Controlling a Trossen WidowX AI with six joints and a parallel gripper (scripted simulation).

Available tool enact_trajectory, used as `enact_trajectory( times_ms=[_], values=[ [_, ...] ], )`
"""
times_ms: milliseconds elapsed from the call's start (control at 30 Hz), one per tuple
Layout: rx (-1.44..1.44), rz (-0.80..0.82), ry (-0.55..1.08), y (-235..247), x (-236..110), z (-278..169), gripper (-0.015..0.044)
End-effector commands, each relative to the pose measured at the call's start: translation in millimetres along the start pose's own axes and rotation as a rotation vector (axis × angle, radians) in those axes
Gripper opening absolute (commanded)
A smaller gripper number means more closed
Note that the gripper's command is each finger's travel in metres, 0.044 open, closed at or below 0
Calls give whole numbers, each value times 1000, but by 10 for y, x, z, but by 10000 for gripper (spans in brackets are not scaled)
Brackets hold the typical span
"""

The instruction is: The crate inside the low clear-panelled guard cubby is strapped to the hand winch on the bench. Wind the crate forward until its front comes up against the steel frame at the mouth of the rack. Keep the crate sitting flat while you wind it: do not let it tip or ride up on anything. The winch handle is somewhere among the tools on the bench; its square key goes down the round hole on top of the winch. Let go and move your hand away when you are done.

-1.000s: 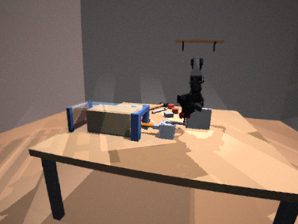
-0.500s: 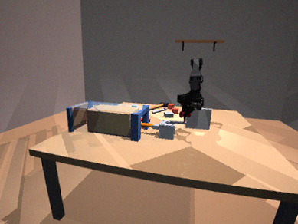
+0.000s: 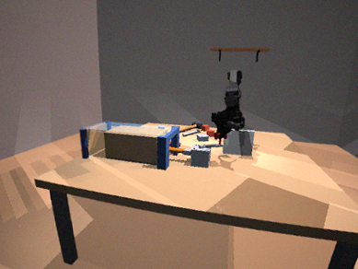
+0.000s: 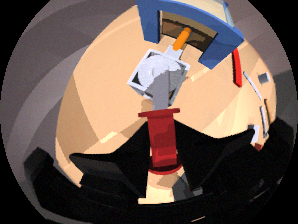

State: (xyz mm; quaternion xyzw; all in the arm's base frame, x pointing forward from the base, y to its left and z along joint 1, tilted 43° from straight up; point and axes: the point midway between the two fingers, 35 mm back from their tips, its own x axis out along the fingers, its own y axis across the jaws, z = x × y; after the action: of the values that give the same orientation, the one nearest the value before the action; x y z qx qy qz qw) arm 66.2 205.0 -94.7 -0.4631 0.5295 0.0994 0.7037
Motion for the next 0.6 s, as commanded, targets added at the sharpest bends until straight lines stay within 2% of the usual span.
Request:
enact_trajectory(
  times_ms=[0, 567],
  values=[
    [-3, -34, 1, -160, 30, -17, 0],
    [-3, -37, 1, -405, 41, 20, 0]
  ],
)
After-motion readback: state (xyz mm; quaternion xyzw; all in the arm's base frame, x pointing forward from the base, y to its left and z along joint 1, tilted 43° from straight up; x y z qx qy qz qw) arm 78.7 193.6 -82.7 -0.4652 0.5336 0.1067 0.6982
